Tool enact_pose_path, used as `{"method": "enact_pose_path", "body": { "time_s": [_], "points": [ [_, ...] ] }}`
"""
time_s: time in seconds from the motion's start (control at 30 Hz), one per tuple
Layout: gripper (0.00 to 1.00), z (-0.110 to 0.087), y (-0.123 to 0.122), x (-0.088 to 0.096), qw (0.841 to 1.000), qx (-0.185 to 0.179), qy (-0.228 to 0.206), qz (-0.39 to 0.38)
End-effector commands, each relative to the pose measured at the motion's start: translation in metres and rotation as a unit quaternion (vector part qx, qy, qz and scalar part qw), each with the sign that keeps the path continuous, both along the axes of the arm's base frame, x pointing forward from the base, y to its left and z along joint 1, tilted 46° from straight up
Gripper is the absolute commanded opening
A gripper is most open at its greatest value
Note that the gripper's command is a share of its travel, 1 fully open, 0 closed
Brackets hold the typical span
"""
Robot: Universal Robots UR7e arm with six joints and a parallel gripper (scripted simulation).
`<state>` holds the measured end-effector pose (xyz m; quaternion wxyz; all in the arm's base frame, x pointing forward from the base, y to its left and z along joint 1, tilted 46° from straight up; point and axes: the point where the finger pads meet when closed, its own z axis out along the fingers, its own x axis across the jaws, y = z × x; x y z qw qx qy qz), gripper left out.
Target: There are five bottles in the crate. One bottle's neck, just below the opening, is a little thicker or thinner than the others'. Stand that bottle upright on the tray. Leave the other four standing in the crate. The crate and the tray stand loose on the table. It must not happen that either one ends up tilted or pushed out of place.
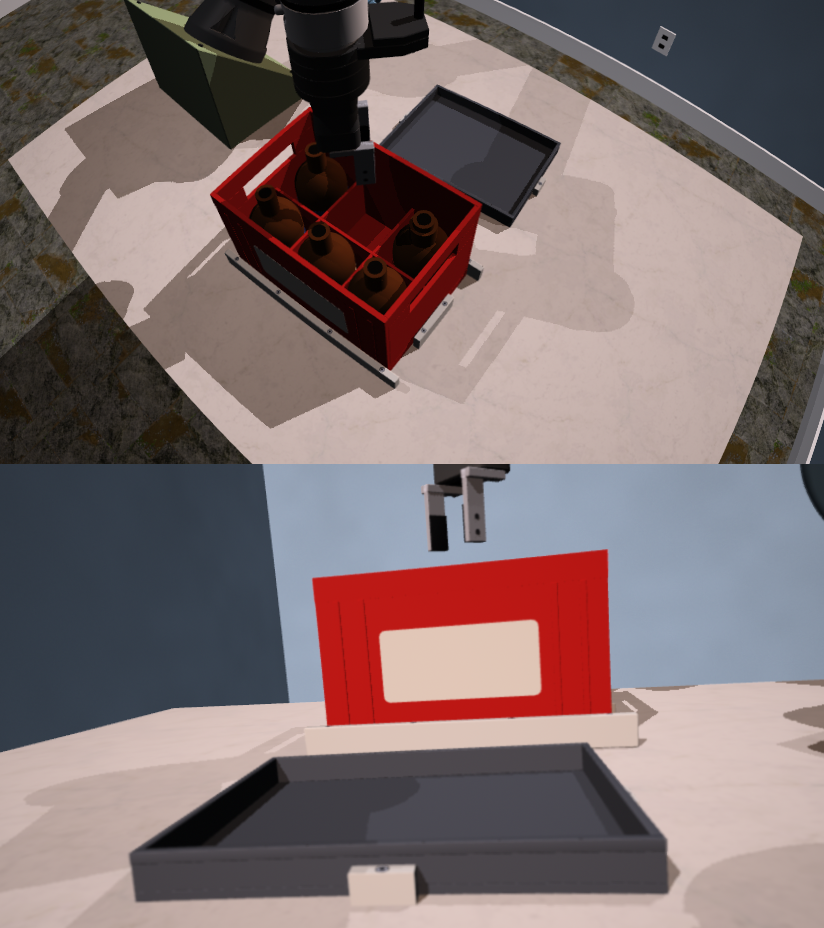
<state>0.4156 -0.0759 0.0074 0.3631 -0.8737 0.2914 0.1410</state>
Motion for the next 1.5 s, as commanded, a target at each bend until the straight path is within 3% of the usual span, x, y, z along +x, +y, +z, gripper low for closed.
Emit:
{"method": "enact_pose_path", "body": {
  "time_s": [0.0, 1.47],
  "points": [
    [1.00, -0.0032, 0.0028, 0.0001, 1.000, 0.000, 0.000, 0.000],
    [1.00, -0.0110, 0.0109, -0.0002, 1.000, 0.000, 0.000, 0.000]
  ]
}}
